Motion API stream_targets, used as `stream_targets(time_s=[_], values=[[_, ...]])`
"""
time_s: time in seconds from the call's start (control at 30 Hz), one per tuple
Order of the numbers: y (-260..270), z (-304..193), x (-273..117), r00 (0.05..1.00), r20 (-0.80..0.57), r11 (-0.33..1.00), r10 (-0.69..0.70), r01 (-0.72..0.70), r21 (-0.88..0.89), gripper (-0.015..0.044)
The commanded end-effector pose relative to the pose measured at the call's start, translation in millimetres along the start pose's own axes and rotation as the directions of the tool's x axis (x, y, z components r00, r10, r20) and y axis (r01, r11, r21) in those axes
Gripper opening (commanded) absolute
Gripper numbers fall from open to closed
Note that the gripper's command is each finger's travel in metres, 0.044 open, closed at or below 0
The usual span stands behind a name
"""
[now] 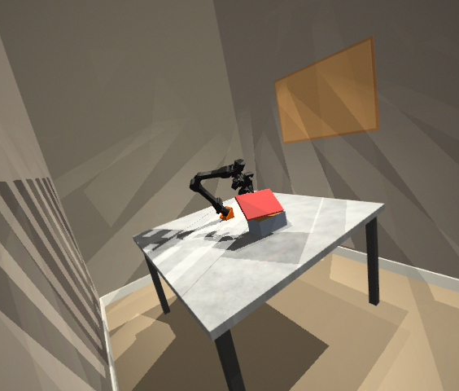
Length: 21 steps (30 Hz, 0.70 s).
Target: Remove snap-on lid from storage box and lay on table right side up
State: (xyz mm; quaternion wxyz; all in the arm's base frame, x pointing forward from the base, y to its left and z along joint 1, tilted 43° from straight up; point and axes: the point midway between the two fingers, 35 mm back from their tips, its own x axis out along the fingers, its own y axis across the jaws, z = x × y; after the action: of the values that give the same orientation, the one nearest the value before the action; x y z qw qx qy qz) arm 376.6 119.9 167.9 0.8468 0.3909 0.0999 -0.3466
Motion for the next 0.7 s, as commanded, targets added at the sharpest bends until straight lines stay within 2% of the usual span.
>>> stream_targets(time_s=[0.0, 0.67], values=[[2.0, 8.7, -3.1, 1.0, -0.005, 1.0, 0.009, -0.009, 0.007, 0.0], [-0.8, 48.3, -5.6, 1.0, -0.005, 1.0, 0.008, -0.008, 0.005, 0.0]])
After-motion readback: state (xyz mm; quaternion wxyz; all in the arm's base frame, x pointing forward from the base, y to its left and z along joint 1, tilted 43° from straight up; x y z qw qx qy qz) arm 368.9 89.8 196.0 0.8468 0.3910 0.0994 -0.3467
